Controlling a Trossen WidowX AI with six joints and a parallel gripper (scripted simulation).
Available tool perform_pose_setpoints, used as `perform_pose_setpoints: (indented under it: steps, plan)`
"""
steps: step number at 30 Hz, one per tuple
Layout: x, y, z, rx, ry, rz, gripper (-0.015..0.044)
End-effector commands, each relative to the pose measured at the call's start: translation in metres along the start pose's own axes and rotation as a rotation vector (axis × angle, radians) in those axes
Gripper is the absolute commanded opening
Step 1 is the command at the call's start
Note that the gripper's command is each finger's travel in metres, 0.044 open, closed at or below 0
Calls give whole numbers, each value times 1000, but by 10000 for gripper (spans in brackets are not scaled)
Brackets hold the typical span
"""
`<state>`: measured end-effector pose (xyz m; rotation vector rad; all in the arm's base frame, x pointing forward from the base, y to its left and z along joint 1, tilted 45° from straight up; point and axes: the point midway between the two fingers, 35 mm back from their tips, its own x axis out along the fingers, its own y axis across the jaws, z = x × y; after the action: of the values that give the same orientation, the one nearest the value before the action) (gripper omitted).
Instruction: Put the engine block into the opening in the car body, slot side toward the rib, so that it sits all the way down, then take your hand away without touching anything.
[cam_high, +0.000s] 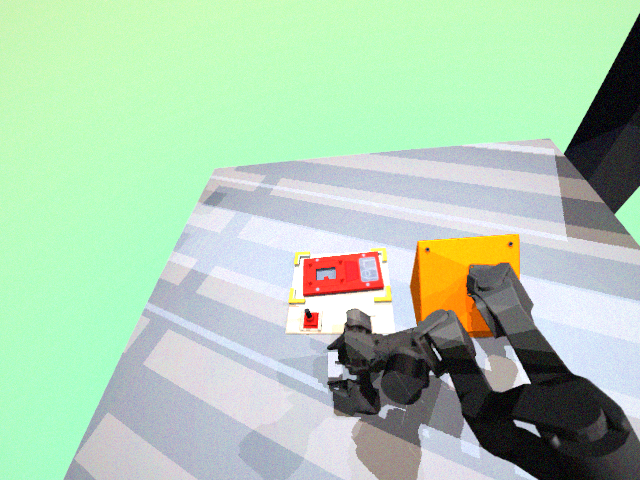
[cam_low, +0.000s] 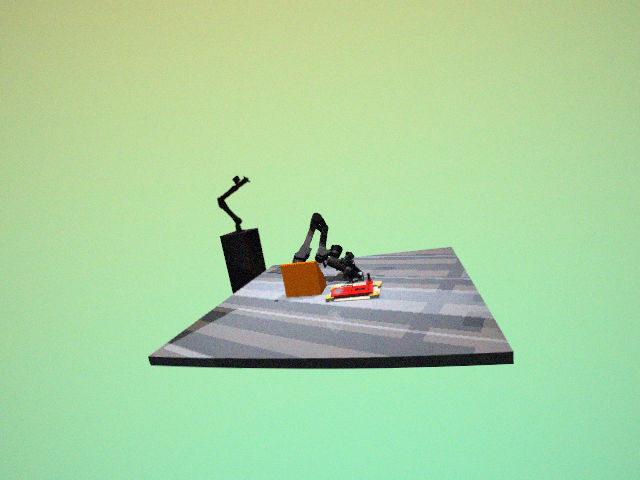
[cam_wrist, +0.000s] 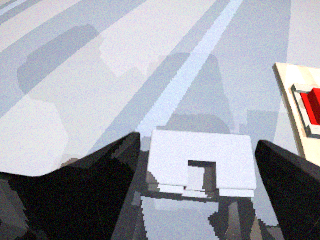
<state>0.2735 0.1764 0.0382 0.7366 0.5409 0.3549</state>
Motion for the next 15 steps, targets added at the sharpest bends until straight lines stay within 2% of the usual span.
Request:
perform_pose_setpoints:
  steps: [1, 8, 15]
  plan:
    - [0, 0, 0, 0, 1, -1, 440]
    - [-2, 0, 1, -2, 4, 0, 440]
    - [-28, 0, 7, -4, 9, 0, 440]
